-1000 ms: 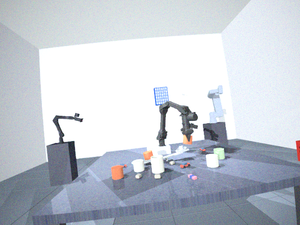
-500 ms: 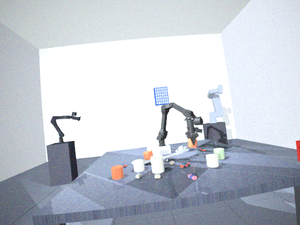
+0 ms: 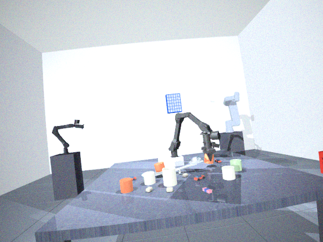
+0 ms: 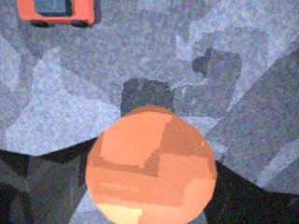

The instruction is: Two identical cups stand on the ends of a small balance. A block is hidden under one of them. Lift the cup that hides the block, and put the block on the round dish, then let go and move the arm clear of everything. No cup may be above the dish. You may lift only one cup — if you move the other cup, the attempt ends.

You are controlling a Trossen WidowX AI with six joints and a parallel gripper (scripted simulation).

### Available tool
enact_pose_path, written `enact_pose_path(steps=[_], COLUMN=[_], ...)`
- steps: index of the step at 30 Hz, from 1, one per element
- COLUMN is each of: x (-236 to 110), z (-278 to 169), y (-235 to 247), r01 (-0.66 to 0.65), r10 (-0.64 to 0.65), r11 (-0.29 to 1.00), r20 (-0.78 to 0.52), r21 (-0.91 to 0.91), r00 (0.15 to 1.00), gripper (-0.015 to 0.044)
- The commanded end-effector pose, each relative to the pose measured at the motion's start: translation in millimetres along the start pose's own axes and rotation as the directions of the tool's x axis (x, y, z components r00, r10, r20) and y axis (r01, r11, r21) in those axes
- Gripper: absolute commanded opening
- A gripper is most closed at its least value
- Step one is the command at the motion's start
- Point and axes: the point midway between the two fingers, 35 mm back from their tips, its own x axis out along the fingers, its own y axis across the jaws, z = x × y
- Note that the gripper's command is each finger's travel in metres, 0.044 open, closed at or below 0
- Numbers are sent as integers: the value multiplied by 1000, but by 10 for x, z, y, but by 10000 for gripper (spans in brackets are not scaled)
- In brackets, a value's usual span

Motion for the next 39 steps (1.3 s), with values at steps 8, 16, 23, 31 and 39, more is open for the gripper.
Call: enact_pose_path(steps=[8, 16, 23, 31, 39], x=[156, 289, 247, 247, -292], z=[2, 1, -9, -9, 1], y=[3, 4, 10, 10, 3], r01=[1, 1, -3, -3, 2], r10=[-1, -1, 3, 3, -2], r11=[1000, 1000, 1000, 1000, 1000], r20=[3, 3, -3, -3, 3], r21=[4, 4, 0, 0, 4], r00=[1000, 1000, 1000, 1000, 1000], gripper=[0, 0, 184, 394, 440])
